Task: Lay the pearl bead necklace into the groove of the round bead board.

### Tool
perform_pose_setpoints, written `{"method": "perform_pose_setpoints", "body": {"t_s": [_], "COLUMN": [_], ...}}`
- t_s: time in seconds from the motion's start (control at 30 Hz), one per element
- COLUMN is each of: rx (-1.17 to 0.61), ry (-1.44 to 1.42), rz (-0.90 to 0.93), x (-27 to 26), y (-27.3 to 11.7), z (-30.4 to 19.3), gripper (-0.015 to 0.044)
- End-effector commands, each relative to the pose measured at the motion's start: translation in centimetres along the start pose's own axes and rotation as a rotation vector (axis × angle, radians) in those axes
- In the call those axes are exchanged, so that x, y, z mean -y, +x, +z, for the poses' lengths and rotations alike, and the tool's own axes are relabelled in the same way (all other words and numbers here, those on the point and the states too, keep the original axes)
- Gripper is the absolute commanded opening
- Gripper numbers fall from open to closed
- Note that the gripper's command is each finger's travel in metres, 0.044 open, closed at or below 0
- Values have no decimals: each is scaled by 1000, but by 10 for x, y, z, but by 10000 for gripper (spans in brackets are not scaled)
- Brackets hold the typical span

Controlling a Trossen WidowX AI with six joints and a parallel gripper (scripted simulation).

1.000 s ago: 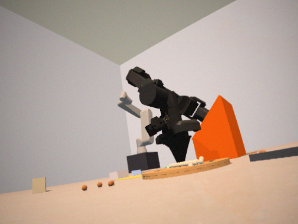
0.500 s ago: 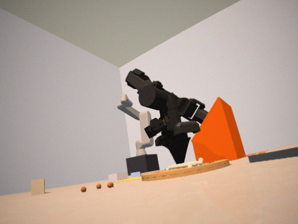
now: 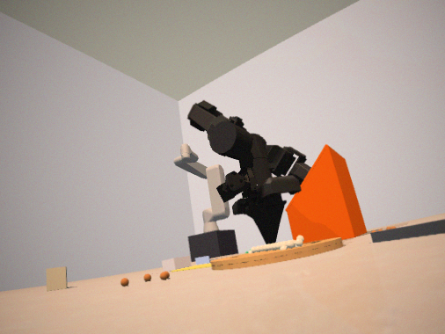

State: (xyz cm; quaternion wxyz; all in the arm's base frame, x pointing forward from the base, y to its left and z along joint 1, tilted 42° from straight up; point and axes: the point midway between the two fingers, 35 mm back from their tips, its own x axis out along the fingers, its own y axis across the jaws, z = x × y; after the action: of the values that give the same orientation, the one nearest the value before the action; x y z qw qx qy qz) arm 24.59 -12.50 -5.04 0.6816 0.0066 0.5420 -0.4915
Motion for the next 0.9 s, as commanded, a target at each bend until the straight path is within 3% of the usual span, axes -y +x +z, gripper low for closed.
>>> {"method": "perform_pose_setpoints", "body": {"t_s": [0.0, 0.37, 0.87], "rx": [-1, -1, 0], "ry": [-1, -1, 0], "rz": [-1, -1, 0], "x": [-5, -5, -5], "y": [0, 8, 0], "z": [-1, -1, -1], "gripper": [0, 0, 394]}}
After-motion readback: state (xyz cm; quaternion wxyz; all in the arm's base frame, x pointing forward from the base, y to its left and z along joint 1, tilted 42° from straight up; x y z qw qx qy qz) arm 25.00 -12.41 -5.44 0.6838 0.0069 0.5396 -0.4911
